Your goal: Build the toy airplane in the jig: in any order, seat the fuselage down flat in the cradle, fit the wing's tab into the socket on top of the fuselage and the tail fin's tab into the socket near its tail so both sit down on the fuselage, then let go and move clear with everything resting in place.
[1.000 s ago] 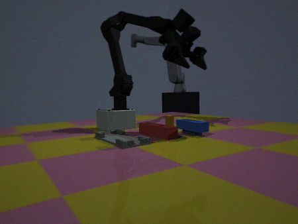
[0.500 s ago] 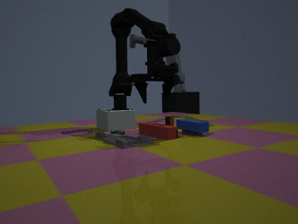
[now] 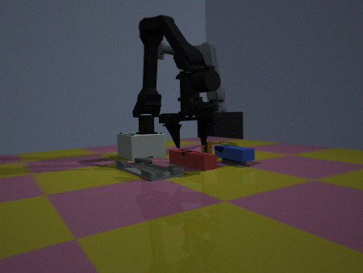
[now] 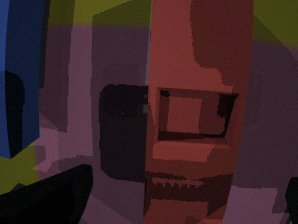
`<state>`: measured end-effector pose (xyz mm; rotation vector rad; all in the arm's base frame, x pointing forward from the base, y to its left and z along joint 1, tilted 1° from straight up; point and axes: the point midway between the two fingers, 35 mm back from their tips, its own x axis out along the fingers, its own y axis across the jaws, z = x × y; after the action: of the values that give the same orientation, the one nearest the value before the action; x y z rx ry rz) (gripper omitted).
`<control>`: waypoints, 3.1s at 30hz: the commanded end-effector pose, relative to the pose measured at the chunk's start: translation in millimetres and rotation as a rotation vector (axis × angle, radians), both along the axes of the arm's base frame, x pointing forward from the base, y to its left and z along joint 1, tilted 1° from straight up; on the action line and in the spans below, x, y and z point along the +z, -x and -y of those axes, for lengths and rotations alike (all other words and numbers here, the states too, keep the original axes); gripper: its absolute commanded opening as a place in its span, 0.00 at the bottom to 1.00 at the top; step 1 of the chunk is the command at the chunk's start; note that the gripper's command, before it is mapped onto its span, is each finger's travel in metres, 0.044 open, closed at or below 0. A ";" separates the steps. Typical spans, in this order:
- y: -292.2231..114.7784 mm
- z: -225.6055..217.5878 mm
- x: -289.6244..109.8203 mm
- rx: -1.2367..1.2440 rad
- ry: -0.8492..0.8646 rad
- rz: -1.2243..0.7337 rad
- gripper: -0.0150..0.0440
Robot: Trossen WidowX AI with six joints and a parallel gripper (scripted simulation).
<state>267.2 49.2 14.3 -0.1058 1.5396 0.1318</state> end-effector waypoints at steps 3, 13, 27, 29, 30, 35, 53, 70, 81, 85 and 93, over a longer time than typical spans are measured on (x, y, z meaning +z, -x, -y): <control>0.7 -0.8 -9.7 0.001 -0.004 -0.003 1.00; 0.0 -1.2 -25.7 0.001 -0.004 -0.003 1.00; 0.7 -1.5 -47.4 0.001 -0.004 -0.004 1.00; 0.8 -1.5 -48.4 0.001 -0.004 -0.004 1.00; 0.8 -1.5 -48.4 0.001 -0.004 -0.004 0.96; 0.8 -1.5 -48.4 0.001 -0.004 -0.004 0.73; -0.6 -2.7 -39.7 0.009 -0.006 -0.007 0.25; -6.4 -2.5 8.7 0.006 -0.006 -0.005 0.25; -4.6 -1.3 42.8 0.002 -0.006 -0.004 0.25; -2.8 -0.5 55.4 0.002 -0.005 -0.004 0.25; 2.6 1.2 80.2 0.001 -0.004 -0.003 0.25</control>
<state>263.9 47.7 83.7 -0.1041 1.5550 0.1315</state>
